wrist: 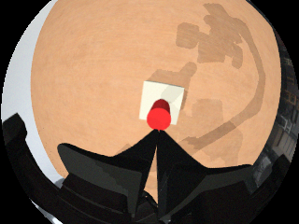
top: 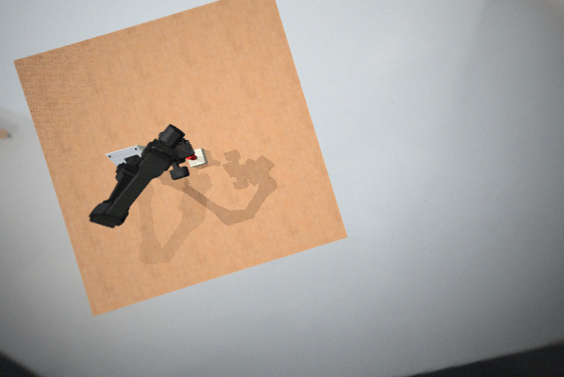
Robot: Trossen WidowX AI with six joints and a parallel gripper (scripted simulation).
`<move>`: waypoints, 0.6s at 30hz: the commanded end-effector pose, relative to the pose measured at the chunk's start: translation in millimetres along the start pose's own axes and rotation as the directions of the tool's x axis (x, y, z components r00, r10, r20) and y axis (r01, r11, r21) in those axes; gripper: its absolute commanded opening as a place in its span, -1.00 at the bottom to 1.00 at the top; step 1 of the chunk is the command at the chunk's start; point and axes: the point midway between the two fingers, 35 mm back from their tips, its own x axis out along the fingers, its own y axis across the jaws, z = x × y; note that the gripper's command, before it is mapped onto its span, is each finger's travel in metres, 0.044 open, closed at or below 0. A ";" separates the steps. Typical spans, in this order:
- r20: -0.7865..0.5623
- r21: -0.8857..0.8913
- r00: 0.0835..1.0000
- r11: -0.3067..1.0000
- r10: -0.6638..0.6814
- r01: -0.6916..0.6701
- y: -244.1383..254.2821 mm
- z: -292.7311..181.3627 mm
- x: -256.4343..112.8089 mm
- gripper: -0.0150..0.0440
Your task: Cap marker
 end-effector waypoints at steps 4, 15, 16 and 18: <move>0.002 -0.004 1.000 1.000 -0.002 0.002 -0.1 0.6 2.8 -0.49; 0.003 -0.003 1.000 1.000 -0.002 0.002 -0.2 0.7 17.8 -0.49; 0.003 -0.003 1.000 1.000 -0.002 0.002 -0.2 0.7 19.2 -0.49; 0.003 -0.003 1.000 1.000 -0.002 0.002 -0.3 0.7 21.9 -0.49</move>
